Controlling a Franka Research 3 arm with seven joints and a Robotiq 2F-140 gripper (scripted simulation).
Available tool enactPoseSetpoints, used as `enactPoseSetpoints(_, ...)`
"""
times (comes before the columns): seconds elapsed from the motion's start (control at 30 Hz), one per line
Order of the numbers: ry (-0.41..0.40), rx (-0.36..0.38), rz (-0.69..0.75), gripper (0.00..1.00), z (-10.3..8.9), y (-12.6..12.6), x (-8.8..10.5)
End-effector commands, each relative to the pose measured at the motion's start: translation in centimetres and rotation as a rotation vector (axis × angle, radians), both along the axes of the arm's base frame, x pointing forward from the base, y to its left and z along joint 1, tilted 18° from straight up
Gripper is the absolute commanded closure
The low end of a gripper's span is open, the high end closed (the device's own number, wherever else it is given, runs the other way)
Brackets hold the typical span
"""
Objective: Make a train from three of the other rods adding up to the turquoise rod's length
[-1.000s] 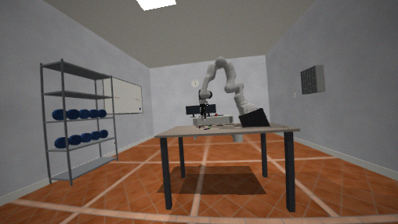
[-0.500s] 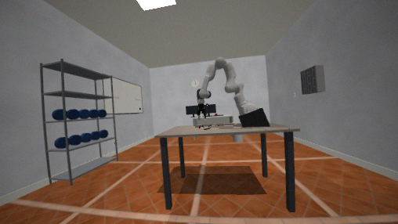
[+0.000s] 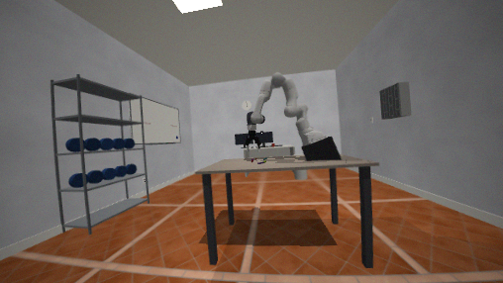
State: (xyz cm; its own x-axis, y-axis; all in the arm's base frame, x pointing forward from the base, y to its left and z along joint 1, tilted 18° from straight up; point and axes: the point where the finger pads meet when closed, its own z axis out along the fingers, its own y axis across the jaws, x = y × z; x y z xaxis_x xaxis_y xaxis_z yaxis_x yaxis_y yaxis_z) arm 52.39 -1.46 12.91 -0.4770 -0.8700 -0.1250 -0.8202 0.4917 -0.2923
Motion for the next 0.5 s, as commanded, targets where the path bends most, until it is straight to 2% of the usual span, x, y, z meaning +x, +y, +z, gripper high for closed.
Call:
enactPoseSetpoints(0.0,0.012,-0.039,0.162,0.00,0.1,0.3,0.2)
enactPoseSetpoints(0.47,0.020,-0.120,0.386,0.00,1.0,0.7,1.4)
